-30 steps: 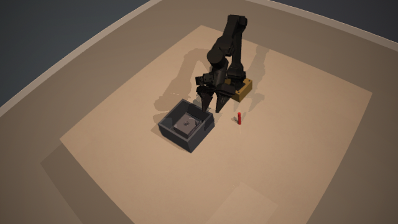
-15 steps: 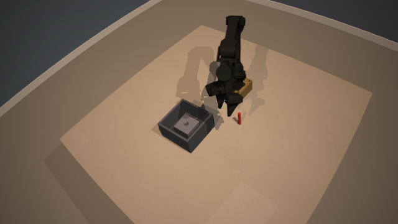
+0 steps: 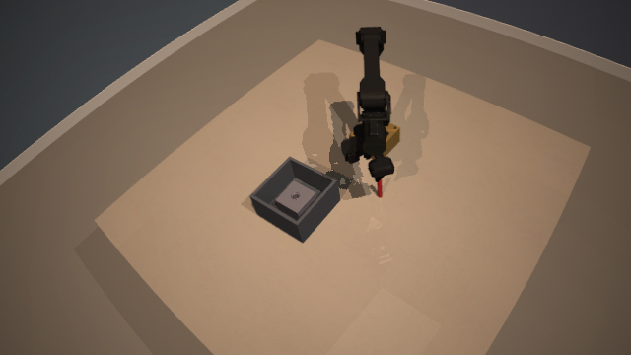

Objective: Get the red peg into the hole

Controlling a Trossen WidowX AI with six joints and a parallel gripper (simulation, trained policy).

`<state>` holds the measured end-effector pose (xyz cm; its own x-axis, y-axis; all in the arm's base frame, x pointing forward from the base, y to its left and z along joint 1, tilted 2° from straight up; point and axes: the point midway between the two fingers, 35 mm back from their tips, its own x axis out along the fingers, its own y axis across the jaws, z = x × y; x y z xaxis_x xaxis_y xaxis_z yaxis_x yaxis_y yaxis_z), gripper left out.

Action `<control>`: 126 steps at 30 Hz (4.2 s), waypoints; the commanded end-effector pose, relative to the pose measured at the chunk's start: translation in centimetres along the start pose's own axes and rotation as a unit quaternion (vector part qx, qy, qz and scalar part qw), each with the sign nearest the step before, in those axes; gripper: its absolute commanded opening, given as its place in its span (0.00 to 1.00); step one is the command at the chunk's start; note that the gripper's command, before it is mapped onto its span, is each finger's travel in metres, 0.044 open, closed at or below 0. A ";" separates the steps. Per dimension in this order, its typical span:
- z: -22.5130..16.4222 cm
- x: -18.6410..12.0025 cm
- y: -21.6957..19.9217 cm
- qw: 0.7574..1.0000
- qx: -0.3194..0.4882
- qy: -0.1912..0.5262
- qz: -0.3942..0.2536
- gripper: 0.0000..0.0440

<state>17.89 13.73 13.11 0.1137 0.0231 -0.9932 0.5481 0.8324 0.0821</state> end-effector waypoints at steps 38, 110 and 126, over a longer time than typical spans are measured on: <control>-3.1 13.9 -2.5 0.992 0.027 0.021 -0.120 0.33; 22.2 6.4 -4.4 0.979 0.150 -0.110 -0.082 0.00; 23.1 10.4 -5.4 0.992 0.095 -0.050 -0.072 0.37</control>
<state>34.83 -2.96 4.63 0.0997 -0.1644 -0.9814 0.7190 0.6937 -0.0431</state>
